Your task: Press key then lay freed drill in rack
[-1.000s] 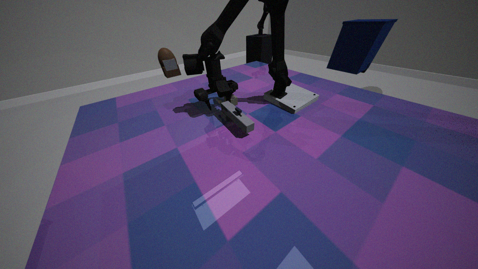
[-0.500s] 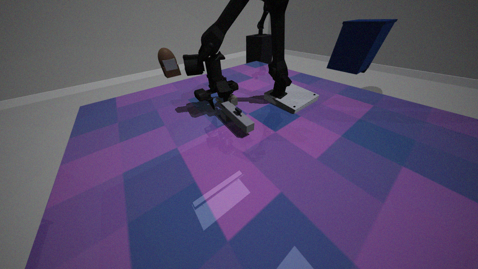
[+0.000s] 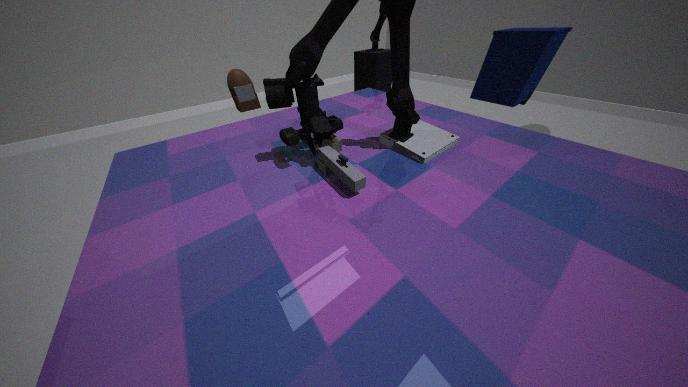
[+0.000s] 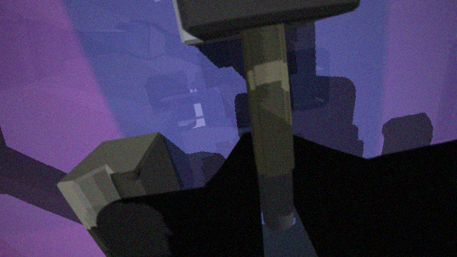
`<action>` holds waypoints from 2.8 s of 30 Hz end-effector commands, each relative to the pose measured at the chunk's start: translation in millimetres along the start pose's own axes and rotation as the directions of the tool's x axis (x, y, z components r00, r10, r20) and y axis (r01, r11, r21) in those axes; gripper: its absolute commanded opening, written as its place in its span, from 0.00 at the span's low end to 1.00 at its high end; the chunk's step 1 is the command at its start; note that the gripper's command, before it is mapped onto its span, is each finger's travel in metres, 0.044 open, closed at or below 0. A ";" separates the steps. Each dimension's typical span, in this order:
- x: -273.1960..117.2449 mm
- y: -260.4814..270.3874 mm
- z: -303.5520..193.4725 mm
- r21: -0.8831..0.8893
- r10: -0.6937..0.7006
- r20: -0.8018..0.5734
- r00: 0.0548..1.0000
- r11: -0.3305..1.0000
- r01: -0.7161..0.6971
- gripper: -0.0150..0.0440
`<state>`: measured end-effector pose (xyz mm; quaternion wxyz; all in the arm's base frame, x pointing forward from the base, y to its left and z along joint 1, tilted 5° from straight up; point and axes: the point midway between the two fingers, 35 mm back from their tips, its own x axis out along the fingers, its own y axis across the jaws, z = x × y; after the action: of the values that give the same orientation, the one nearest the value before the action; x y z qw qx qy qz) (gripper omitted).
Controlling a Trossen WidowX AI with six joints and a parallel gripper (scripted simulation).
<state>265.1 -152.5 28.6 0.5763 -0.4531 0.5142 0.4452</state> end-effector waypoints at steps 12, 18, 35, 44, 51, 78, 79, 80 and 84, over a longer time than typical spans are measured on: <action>-2.7 1.0 -3.6 0.005 0.001 0.000 1.000 1.000 -0.001 0.25; -2.5 1.0 -9.7 0.005 0.001 0.000 1.000 1.000 -0.001 0.25; -3.8 1.3 -33.6 0.005 0.001 -0.002 1.000 1.000 -0.001 0.25; -4.5 1.5 -48.3 0.005 0.001 -0.004 1.000 1.000 -0.001 0.25; -5.0 1.6 -57.0 0.004 0.001 -0.004 1.000 1.000 -0.001 0.25; -18.0 2.1 -65.5 0.004 0.002 -0.005 1.000 1.000 -0.002 0.25; -18.6 2.1 -65.4 0.004 0.002 -0.005 1.000 1.000 -0.002 0.25; -19.2 2.1 -65.4 0.004 0.002 -0.005 1.000 1.000 -0.002 0.25; -21.6 2.2 -65.2 0.004 0.002 -0.005 1.000 1.000 -0.002 0.25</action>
<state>249.1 -217.0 43.2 0.5767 -0.4507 0.5187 0.4418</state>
